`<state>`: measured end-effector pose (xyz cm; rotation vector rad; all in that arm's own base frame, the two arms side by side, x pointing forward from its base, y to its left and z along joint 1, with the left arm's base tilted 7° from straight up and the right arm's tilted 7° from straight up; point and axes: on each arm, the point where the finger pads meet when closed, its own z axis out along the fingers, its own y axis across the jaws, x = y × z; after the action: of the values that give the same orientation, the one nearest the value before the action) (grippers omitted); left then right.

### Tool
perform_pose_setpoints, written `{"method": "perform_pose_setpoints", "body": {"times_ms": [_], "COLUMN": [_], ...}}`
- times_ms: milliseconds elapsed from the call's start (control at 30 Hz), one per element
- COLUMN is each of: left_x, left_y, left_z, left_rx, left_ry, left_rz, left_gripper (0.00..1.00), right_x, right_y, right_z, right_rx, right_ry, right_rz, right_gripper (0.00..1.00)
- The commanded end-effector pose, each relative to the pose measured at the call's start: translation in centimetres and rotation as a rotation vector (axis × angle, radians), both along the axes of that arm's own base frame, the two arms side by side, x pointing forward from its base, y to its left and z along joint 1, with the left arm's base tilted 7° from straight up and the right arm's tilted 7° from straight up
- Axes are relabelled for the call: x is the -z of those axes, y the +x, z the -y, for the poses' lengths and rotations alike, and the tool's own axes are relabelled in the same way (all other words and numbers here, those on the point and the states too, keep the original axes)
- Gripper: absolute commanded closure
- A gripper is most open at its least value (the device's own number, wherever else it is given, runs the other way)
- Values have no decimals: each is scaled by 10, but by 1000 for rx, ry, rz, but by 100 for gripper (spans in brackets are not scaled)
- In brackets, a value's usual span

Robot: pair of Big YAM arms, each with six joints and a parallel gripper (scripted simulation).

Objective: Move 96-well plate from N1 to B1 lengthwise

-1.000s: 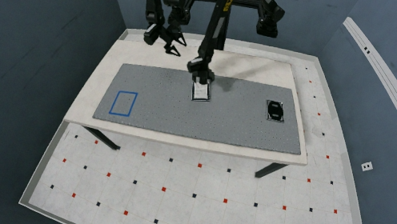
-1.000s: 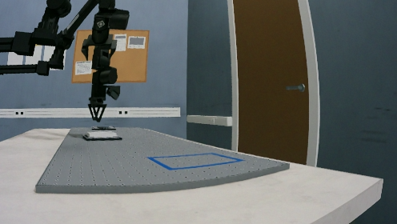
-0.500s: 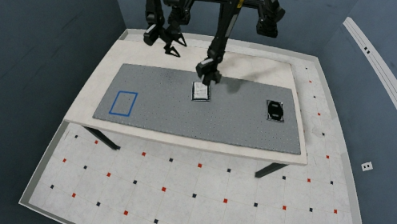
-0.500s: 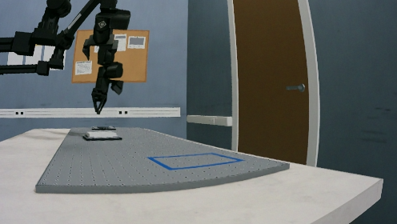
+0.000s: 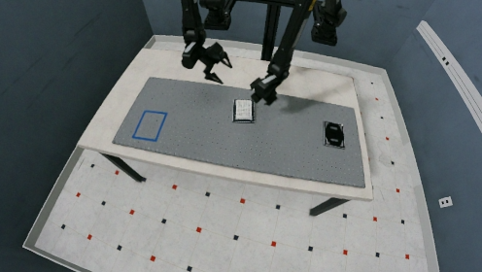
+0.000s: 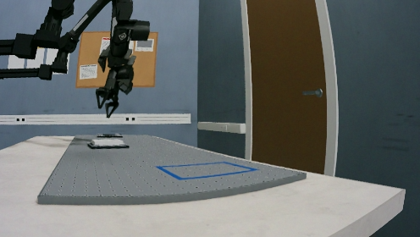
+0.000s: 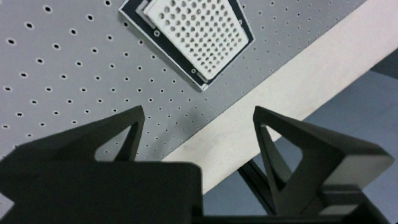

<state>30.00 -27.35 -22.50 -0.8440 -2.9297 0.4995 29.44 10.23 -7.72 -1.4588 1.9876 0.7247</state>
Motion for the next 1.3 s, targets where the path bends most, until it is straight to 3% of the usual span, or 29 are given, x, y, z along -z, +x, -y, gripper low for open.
{"method": "perform_pose_setpoints", "body": {"times_ms": [0, 433, 567, 933, 1267], "left_x": [-20, -55, -61, -97, -121], "left_y": [15, 17, 17, 17, 19], "left_z": [-5, -35, -39, -64, -81], "left_rx": [220, 542, 583, 810, 918], "left_ry": [-130, -429, -468, -670, -759], "left_rz": [69, 254, 292, 586, 812], "left_gripper": [0, 0, 0, 0, 0], "right_x": [19, 78, 88, 144, 188], "right_y": [25, 54, 55, 48, 19], "right_z": [-14, -49, -55, -83, -91], "right_rx": [154, 440, 489, 804, 1052], "right_ry": [-41, -195, -216, -341, -473], "right_rz": [-84, -262, -287, -419, -491], "right_gripper": [0, 0, 0, 0, 0]}}
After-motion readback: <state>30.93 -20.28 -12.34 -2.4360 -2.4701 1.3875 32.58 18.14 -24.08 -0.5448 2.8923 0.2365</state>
